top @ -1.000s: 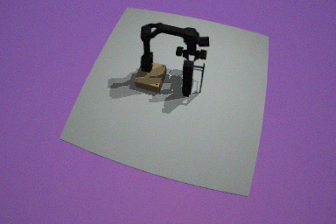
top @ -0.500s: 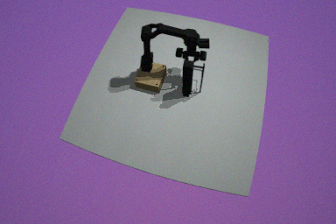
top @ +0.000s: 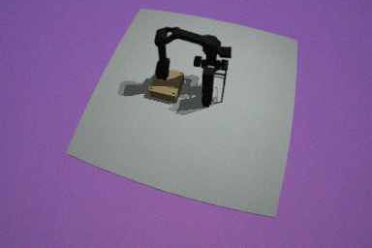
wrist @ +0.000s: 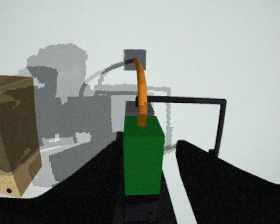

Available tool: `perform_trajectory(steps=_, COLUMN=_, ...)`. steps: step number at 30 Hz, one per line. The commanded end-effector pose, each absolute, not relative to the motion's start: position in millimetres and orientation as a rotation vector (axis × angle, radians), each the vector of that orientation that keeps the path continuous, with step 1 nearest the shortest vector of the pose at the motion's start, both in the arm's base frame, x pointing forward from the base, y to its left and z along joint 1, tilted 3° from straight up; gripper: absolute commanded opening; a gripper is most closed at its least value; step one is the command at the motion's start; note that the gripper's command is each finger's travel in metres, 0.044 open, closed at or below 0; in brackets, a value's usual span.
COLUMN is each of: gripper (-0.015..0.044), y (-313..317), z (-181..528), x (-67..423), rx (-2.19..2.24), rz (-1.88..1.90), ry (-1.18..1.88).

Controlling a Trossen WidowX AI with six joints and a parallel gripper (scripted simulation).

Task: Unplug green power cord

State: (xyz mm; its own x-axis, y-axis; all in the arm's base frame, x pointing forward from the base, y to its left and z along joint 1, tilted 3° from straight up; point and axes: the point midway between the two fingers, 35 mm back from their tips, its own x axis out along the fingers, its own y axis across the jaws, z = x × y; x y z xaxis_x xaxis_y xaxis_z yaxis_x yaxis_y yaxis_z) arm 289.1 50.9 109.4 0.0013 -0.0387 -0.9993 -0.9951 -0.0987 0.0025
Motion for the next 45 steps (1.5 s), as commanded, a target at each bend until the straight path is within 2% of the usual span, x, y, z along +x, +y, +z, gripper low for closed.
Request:
perform_trajectory(steps=1, gripper=0.0160, y=44, z=108, x=287, rx=-1.310, rz=1.270, ry=1.195)
perform_trajectory(steps=22, gripper=0.0160, y=44, z=96, x=287, rx=-1.310, rz=1.270, ry=1.196)
perform_trajectory(steps=26, gripper=0.0055, y=44, z=99, x=289, rx=-1.308, rz=1.263, ry=1.192)
perform_trajectory(steps=34, gripper=0.0002, y=44, z=99, x=289, rx=-1.308, rz=1.263, ry=1.192)
perform_trajectory(steps=45, gripper=0.0000, y=58, z=98, x=289, rx=-1.307, rz=1.265, ry=1.191)
